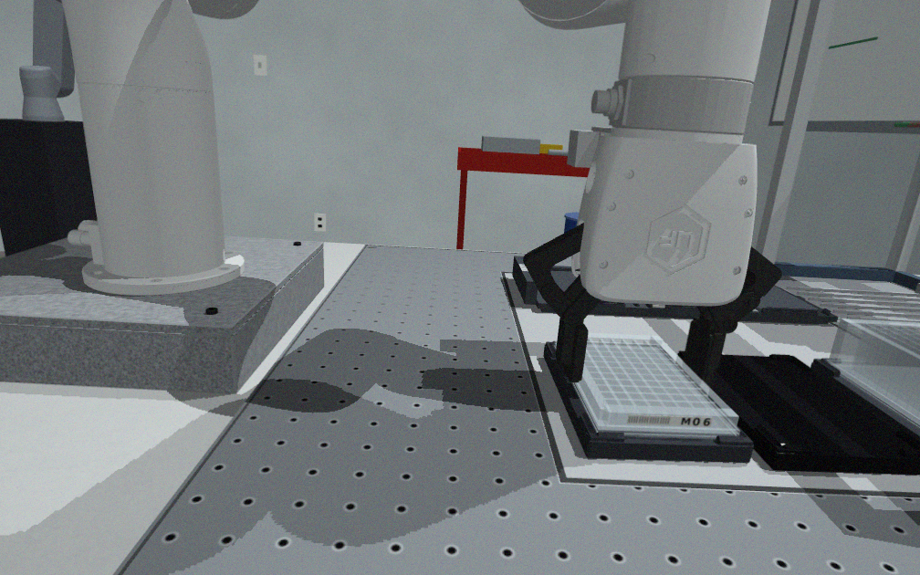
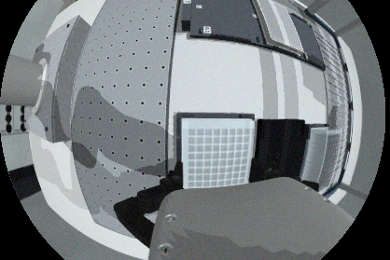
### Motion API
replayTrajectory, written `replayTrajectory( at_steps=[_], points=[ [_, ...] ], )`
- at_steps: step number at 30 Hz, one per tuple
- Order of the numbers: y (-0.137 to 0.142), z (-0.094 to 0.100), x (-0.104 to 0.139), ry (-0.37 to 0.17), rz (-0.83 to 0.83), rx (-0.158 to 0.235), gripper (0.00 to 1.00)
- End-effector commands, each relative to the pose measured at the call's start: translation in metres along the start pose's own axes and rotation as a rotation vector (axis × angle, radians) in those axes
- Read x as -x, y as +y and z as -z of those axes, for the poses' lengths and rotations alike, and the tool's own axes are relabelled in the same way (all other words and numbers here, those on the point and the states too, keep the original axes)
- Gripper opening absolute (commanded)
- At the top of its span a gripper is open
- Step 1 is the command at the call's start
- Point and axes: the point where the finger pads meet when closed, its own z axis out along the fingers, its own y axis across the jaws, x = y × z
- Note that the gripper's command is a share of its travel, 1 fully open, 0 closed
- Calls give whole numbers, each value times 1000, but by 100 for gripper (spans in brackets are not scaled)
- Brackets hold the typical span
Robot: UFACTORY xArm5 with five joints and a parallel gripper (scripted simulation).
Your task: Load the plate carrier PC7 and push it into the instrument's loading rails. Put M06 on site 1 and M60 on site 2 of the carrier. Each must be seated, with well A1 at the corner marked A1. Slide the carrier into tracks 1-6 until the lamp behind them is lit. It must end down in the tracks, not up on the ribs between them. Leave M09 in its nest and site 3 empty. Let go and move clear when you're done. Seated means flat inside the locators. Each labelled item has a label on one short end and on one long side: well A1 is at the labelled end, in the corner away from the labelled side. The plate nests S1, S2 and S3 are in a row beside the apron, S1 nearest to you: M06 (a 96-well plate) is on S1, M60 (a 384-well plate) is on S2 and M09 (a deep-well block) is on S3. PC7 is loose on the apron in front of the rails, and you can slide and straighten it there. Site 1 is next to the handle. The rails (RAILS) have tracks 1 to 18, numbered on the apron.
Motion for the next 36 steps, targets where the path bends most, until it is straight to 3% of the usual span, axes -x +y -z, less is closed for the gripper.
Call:
replayTrajectory(
  at_steps=[1, 36],
  points=[
    [1, 1, 0, -1, 0, 3, 0],
    [1, 10, 0, -1, 0, 3, 0]
  ],
)
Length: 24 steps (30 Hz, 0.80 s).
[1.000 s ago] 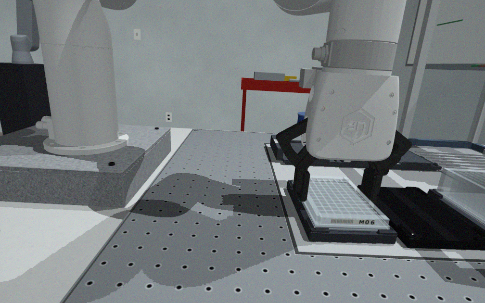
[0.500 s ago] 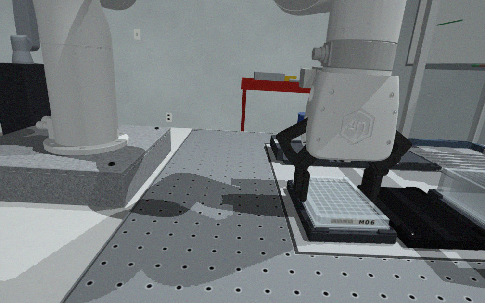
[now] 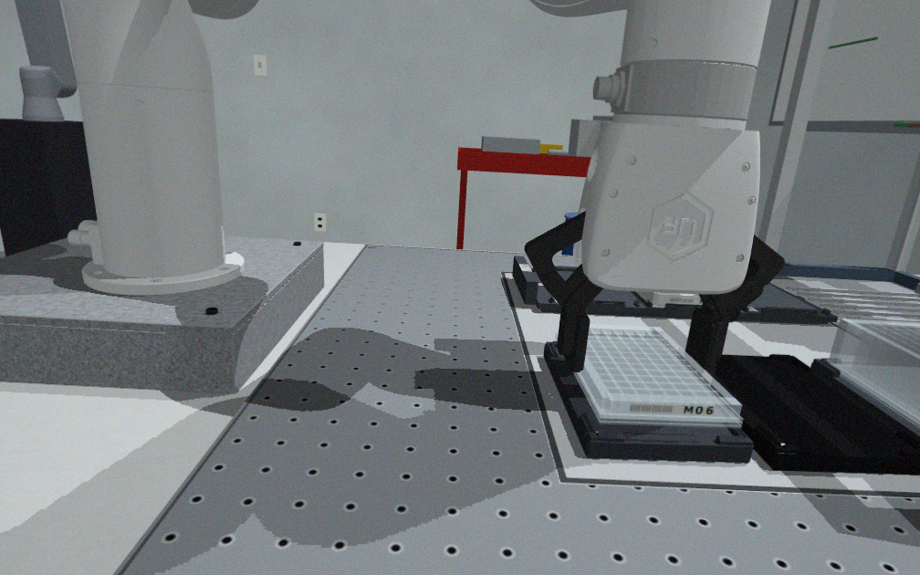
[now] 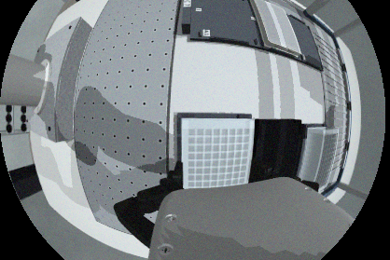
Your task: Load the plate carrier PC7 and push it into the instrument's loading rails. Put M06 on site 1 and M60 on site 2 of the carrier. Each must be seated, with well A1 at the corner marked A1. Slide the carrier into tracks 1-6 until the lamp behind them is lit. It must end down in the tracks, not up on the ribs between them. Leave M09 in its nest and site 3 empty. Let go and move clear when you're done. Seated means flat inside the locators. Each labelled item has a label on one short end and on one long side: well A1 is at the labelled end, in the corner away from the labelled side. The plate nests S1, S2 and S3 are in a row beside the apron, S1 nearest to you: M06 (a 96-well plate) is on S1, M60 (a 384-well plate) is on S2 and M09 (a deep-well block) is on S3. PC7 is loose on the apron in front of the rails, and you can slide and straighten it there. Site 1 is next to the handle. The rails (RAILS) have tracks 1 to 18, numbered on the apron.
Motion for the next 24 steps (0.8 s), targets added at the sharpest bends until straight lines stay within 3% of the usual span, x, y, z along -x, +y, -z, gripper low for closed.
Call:
replayTrajectory(
  at_steps=[1, 24],
  points=[
    [1, 3, 0, -1, 0, 3, 0],
    [1, 13, 0, -1, 0, 3, 0]
  ],
)
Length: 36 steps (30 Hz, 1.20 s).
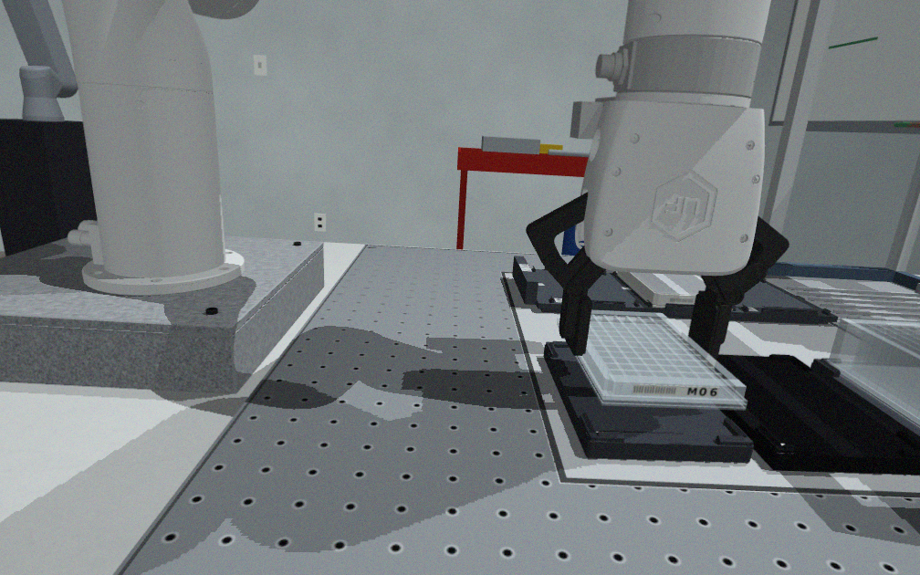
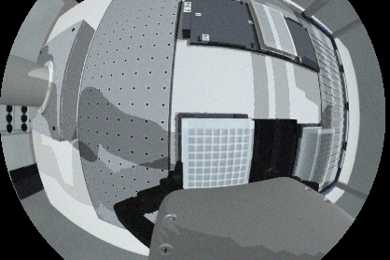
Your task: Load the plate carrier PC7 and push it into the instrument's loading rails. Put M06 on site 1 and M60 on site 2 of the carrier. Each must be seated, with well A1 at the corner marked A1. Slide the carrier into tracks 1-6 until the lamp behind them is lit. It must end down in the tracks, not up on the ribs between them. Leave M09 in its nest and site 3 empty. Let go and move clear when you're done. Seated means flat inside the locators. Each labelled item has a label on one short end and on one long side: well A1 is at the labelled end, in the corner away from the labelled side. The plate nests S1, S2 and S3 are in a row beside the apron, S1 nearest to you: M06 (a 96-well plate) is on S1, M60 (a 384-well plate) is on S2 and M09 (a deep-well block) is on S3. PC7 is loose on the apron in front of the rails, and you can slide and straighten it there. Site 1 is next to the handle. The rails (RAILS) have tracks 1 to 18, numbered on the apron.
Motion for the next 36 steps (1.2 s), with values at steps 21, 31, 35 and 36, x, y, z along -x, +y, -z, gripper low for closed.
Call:
replayTrajectory(
  at_steps=[21, 31, 35, 36],
  points=[
    [1, 33, 0, -1, 0, 3, 0],
    [1, 46, 0, -1, 0, 3, 0],
    [1, 53, 0, -1, 0, 3, 0],
    [1, 55, 0, -1, 0, 3, 0]
  ],
)
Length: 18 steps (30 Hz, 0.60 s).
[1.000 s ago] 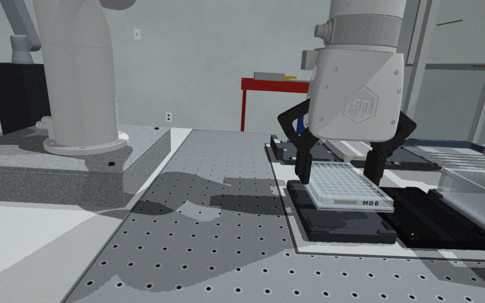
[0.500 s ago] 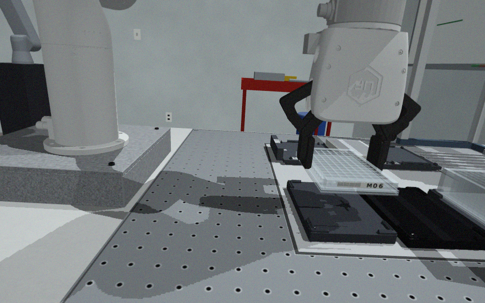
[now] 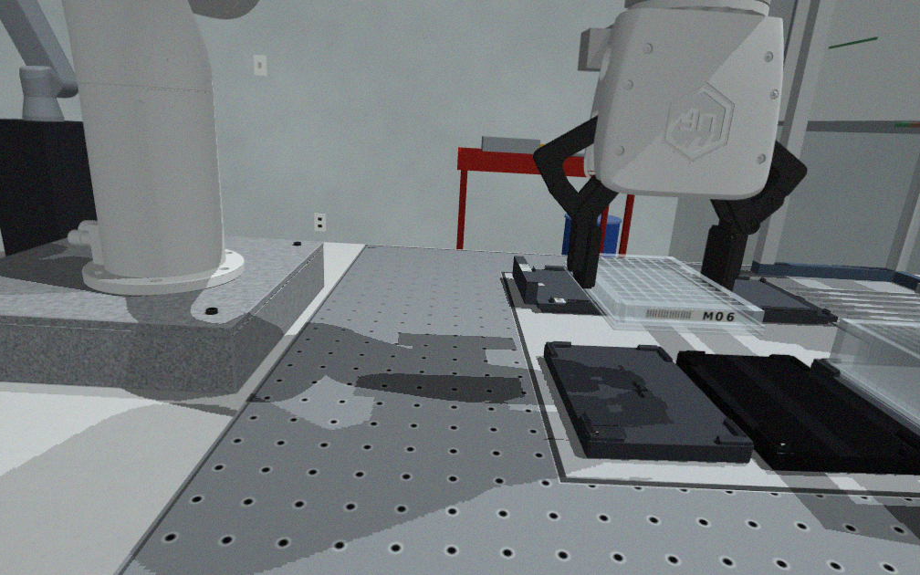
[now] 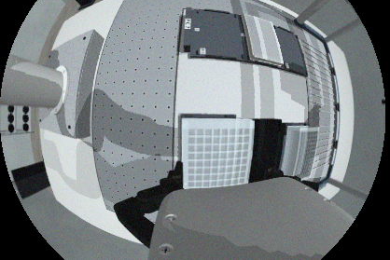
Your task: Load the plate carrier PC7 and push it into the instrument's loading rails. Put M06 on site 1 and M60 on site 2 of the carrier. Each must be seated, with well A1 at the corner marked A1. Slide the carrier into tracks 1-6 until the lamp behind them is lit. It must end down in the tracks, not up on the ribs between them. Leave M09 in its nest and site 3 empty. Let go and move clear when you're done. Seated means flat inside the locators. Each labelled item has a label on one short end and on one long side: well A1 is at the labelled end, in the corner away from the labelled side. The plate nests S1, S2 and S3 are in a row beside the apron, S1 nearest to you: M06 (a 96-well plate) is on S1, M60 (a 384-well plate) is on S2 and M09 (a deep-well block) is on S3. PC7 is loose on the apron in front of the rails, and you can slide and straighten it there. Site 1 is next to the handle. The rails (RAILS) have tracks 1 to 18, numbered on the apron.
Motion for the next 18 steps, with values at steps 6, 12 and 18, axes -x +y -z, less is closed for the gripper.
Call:
replayTrajectory(
  at_steps=[6, 12, 18],
  points=[
    [1, 17, 0, -1, 0, 3, 0],
    [1, 25, 0, -1, 0, 3, 0],
    [1, 35, 0, -1, 0, 3, 0]
  ],
)
